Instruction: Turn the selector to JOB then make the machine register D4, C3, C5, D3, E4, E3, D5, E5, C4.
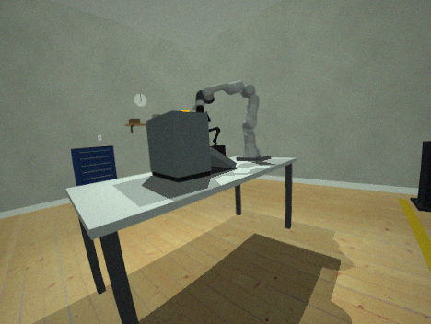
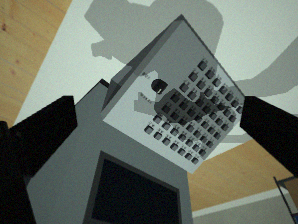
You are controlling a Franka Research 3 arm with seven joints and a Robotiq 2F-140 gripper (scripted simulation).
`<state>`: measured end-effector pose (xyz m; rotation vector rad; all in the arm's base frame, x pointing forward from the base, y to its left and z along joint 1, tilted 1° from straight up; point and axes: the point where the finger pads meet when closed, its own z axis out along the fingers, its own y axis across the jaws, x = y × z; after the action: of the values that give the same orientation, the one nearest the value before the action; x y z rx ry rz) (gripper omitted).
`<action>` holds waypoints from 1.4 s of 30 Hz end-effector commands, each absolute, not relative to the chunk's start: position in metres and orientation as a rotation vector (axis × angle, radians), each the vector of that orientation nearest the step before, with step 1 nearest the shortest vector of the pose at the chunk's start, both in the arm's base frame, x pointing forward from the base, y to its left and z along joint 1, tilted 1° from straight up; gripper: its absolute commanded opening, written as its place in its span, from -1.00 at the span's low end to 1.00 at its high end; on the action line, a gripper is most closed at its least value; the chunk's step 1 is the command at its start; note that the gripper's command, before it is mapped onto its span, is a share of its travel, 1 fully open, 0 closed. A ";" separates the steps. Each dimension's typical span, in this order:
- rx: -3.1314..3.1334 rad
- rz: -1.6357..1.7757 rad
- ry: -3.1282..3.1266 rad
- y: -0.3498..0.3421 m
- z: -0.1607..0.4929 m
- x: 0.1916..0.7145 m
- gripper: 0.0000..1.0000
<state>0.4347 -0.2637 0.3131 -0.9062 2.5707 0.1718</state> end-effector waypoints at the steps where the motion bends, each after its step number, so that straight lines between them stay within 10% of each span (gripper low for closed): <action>1: -0.906 0.172 2.571 -0.264 0.313 0.435 1.00; 42: -0.269 0.266 2.660 -0.209 0.289 0.447 1.00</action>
<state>0.4423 -0.2095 0.2883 -0.4760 2.6327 0.2559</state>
